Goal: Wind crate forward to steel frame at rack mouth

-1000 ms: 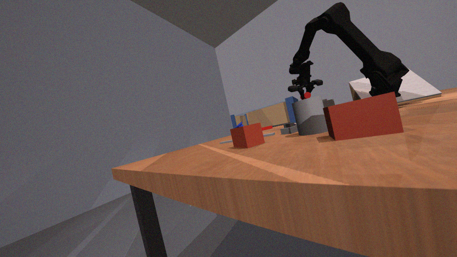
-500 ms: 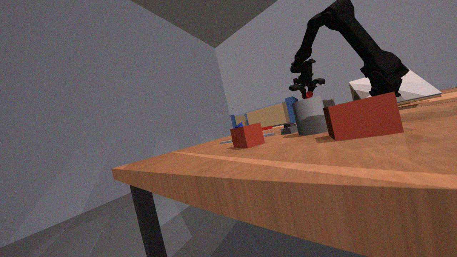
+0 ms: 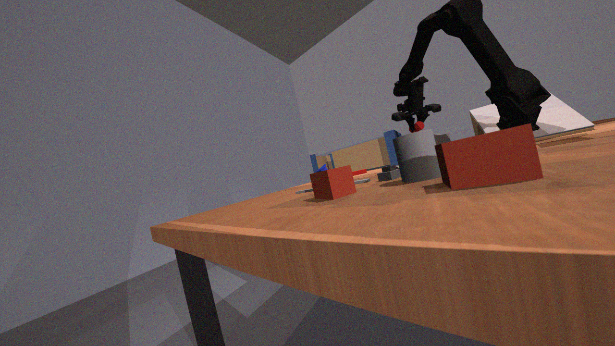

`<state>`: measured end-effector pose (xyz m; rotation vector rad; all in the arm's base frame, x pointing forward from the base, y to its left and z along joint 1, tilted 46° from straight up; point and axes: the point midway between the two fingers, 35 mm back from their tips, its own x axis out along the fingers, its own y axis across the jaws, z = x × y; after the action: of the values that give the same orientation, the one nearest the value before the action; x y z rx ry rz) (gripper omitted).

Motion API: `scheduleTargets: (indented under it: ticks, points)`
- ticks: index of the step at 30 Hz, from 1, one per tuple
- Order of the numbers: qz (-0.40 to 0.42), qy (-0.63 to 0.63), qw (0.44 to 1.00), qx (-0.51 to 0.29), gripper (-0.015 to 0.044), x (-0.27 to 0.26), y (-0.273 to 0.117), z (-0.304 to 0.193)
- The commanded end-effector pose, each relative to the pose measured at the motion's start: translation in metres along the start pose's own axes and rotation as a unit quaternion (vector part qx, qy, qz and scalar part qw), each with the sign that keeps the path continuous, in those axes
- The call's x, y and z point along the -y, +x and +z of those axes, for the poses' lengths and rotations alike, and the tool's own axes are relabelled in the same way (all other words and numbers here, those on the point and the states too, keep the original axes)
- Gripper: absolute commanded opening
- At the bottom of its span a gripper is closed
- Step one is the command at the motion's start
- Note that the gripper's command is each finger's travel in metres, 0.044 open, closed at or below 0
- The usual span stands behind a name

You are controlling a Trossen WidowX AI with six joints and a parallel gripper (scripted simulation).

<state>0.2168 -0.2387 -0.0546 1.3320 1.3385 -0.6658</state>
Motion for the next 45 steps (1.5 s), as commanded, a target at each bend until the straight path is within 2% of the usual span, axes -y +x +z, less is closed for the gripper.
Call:
scheduleTargets:
  ticks: [1, 45]
  points:
    - [-0.004, 0.003, 1.000, -0.011, 0.0000, 0.005, -0.002, -0.012]
    - [-0.005, 0.004, 1.000, -0.012, 0.0000, 0.041, -0.018, -0.045]
